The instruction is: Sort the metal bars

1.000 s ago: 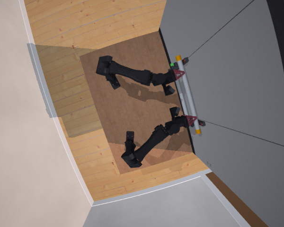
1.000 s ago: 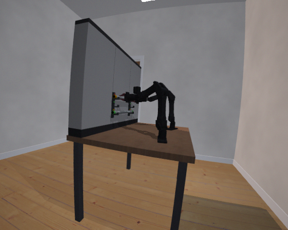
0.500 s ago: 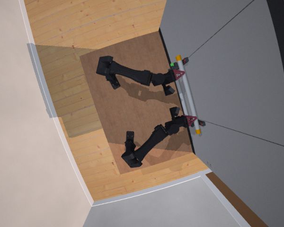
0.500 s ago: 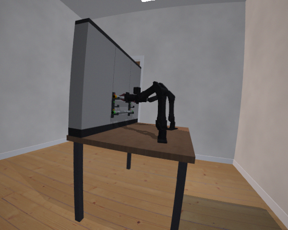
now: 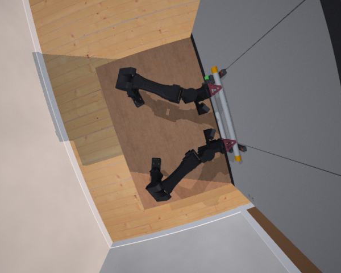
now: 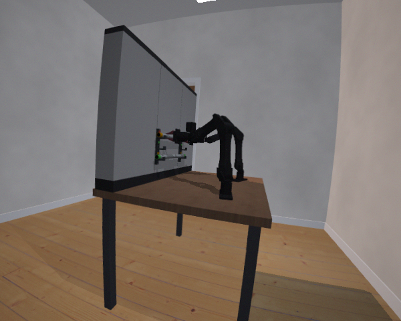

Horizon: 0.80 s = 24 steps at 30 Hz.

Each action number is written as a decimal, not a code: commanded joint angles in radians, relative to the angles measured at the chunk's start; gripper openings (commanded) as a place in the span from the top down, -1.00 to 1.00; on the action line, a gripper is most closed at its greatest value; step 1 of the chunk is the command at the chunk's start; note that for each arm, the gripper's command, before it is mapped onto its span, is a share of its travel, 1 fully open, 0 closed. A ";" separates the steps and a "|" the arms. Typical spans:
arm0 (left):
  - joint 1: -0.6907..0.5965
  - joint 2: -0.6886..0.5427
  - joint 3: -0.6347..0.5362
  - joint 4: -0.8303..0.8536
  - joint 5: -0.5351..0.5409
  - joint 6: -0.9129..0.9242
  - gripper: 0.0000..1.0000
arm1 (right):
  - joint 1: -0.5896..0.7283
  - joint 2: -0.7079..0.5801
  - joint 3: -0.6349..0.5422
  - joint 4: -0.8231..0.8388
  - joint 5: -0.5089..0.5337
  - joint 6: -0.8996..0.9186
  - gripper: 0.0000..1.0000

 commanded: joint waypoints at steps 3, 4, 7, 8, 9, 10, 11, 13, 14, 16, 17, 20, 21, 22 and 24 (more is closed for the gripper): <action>0.009 0.005 -0.005 0.032 0.010 0.013 0.94 | -0.007 0.005 -0.005 0.031 -0.008 -0.004 0.93; 0.009 0.005 -0.005 0.032 0.010 0.013 0.91 | -0.007 0.005 -0.005 0.031 -0.008 -0.004 0.90; 0.009 0.005 -0.005 0.032 0.010 0.013 0.81 | -0.007 0.005 -0.005 0.032 -0.008 -0.004 0.80; 0.009 0.005 -0.005 0.032 0.010 0.013 0.77 | -0.007 0.005 -0.005 0.032 -0.008 -0.004 0.77; 0.009 0.005 -0.005 0.032 0.010 0.013 0.74 | -0.007 0.005 -0.005 0.032 -0.008 -0.004 0.74; 0.009 0.005 -0.005 0.032 0.010 0.013 0.71 | -0.007 0.005 -0.005 0.032 -0.008 -0.004 0.70; 0.009 0.005 -0.005 0.032 0.010 0.013 0.67 | -0.007 0.005 -0.005 0.032 -0.008 -0.004 0.67; 0.009 0.005 -0.005 0.032 0.010 0.013 0.61 | -0.007 0.005 -0.005 0.032 -0.008 -0.004 0.60; 0.009 0.005 -0.005 0.032 0.010 0.013 0.57 | -0.007 0.005 -0.005 0.032 -0.008 -0.004 0.57; 0.009 0.005 -0.005 0.032 0.010 0.013 0.51 | -0.007 0.005 -0.006 0.032 -0.008 -0.004 0.50; 0.009 0.005 -0.005 0.032 0.010 0.013 0.51 | -0.007 0.005 -0.006 0.032 -0.008 -0.004 0.50; 0.009 0.005 -0.005 0.032 0.010 0.013 0.44 | -0.007 0.005 -0.006 0.032 -0.008 -0.004 0.44; 0.009 0.005 -0.005 0.032 0.010 0.013 0.41 | -0.007 0.005 -0.006 0.032 -0.008 -0.004 0.40; 0.009 0.005 -0.005 0.032 0.010 0.013 0.38 | -0.007 0.005 -0.006 0.032 -0.008 -0.004 0.37; 0.009 0.005 -0.005 0.032 0.010 0.013 0.31 | -0.007 0.005 -0.006 0.032 -0.008 -0.004 0.31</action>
